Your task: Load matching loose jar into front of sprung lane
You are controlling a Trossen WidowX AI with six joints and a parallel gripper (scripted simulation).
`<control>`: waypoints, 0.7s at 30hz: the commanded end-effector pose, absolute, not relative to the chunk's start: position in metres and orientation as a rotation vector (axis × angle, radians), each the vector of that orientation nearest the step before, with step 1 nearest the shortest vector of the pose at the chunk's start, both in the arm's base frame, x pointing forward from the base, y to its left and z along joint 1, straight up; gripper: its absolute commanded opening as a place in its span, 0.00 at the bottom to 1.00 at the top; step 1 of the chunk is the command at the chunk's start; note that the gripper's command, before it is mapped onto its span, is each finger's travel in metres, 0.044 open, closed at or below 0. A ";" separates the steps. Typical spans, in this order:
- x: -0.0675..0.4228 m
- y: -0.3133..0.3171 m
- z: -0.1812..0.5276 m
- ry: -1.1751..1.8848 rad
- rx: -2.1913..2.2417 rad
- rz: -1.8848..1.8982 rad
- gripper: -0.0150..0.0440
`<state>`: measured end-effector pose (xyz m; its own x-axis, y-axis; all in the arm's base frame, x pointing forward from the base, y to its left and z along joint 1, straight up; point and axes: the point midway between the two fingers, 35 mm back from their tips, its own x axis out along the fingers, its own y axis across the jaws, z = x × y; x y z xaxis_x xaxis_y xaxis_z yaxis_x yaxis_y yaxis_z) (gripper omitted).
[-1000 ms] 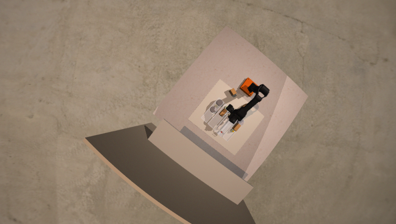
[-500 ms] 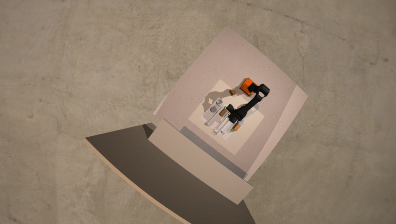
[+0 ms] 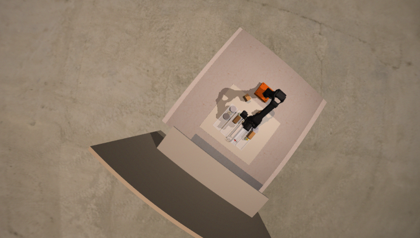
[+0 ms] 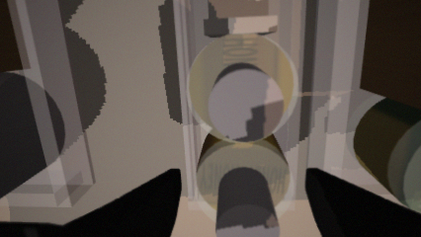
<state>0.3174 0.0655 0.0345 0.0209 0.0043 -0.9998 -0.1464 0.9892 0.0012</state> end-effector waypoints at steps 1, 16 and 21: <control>0.319 0.066 0.046 1.537 -0.113 0.120 0.73; 0.304 0.064 0.054 1.539 -0.113 0.120 0.73; 0.287 0.061 0.055 1.540 -0.113 0.120 0.73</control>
